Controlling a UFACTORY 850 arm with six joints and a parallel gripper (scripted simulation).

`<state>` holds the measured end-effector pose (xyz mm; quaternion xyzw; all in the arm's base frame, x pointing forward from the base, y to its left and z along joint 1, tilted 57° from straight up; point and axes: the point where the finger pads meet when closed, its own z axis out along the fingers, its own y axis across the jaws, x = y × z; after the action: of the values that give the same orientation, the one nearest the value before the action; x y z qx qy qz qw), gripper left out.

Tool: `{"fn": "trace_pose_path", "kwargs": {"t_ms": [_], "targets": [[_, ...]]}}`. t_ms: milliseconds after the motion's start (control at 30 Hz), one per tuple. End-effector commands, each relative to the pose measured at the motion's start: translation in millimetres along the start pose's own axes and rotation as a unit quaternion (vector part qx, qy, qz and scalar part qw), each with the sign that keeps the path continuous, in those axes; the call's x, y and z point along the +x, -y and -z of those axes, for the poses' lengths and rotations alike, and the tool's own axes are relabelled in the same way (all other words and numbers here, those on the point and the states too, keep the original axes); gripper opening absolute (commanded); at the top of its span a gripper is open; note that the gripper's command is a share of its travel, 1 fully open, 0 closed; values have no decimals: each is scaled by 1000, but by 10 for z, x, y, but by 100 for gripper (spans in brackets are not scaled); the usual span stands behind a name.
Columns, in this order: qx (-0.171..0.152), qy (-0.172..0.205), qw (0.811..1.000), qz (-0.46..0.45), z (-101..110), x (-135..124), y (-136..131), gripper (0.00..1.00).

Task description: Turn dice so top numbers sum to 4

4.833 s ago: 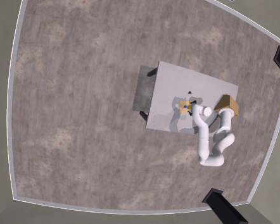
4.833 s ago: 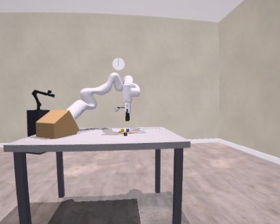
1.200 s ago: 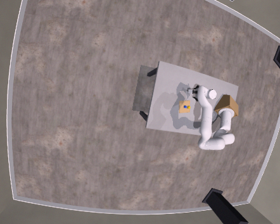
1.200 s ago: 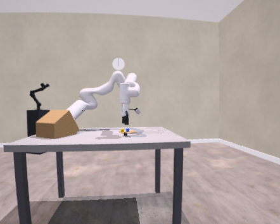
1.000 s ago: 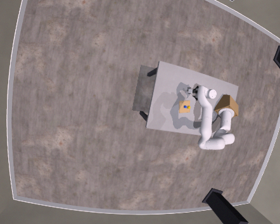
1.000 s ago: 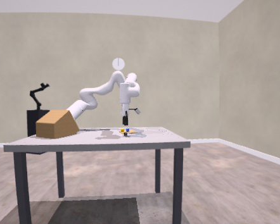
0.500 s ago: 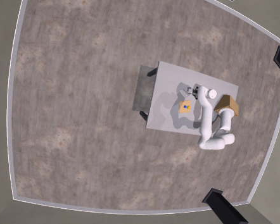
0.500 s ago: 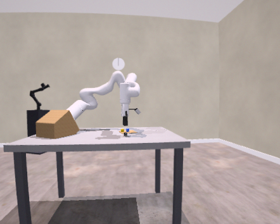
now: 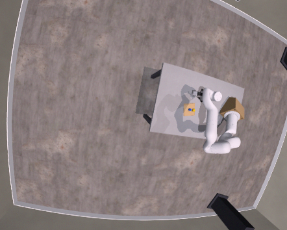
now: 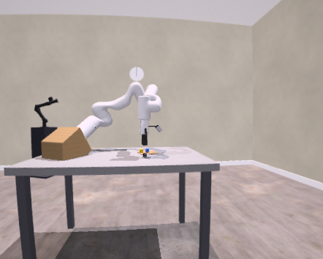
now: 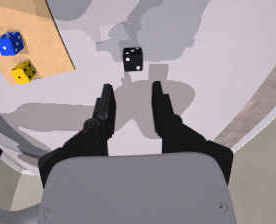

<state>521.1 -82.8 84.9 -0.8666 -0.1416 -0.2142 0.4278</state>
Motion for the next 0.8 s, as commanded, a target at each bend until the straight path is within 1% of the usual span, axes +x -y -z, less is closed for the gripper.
{"fn": "trace_pose_path", "kwargs": {"t_ms": [0,367,767], "targets": [[-1,0,1000,0,7,5,-4,42],[-1,0,1000,0,-12,5,-4,42],[0,0,1000,0,-117,6,-4,42]]}}
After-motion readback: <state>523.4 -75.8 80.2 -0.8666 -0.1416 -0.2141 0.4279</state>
